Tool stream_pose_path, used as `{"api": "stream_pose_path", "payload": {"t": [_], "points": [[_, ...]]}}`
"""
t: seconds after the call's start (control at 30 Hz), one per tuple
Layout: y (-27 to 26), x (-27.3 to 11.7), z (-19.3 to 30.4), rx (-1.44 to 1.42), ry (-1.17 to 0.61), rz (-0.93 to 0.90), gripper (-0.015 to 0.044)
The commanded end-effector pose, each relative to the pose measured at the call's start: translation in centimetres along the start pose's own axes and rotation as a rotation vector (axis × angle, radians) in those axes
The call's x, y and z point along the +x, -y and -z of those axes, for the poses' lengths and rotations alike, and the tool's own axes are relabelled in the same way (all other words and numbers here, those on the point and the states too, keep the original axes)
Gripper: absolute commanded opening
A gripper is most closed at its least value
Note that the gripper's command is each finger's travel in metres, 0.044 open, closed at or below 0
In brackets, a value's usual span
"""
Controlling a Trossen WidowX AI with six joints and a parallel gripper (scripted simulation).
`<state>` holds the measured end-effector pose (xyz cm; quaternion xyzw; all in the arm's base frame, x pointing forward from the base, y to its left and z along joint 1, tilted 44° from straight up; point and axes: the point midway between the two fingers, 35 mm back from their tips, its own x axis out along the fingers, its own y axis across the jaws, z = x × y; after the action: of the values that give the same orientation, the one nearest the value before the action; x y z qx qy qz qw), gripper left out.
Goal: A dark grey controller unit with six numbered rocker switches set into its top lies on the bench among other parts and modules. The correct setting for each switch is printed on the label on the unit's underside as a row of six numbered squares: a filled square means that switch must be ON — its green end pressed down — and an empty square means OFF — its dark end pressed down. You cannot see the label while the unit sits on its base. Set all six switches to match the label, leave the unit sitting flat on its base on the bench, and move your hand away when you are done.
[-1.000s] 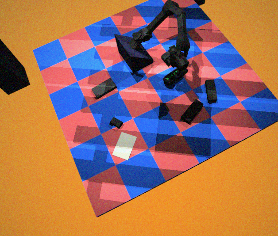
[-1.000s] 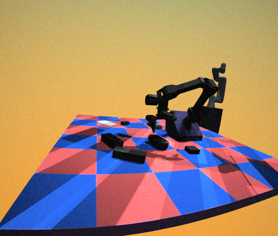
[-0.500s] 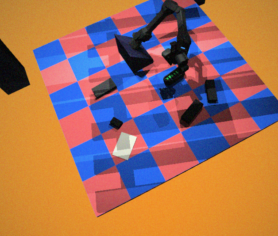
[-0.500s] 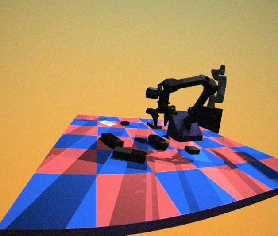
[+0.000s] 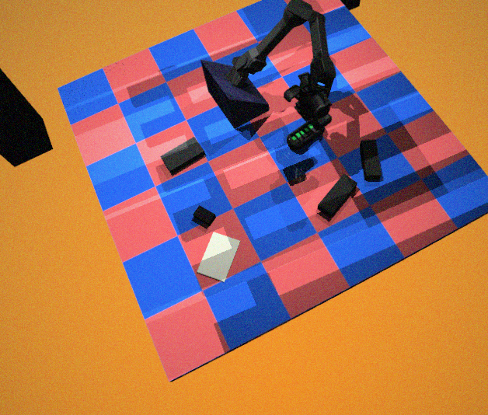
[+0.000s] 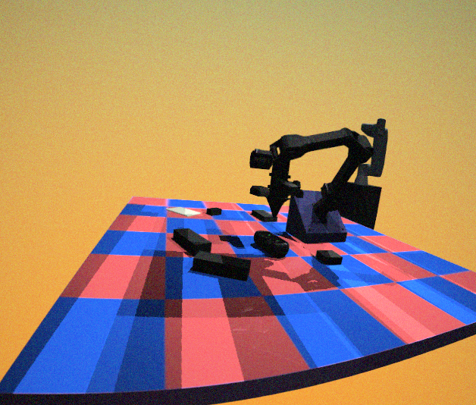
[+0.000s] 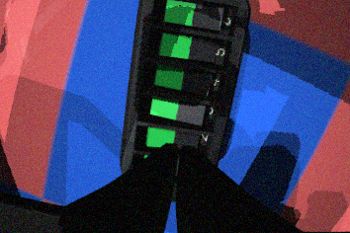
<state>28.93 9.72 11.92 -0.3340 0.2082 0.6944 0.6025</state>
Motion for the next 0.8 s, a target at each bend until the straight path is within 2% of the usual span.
{"api": "stream_pose_path", "payload": {"t": [0.0,0.1,0.67,0.73,0.77], "points": [[0.03,-0.05,0.02,-0.007,-0.003,0.0,0.0],[0.03,-0.05,0.02,-0.007,-0.003,0.0,0.0],[0.0,0.0,0.0,0.0,0.0,0.0,0.044],[0.0,0.0,0.0,0.0,0.0,0.0,0.044],[-0.05,0.09,-0.01,0.0,0.0,0.0,0.0414]]}}
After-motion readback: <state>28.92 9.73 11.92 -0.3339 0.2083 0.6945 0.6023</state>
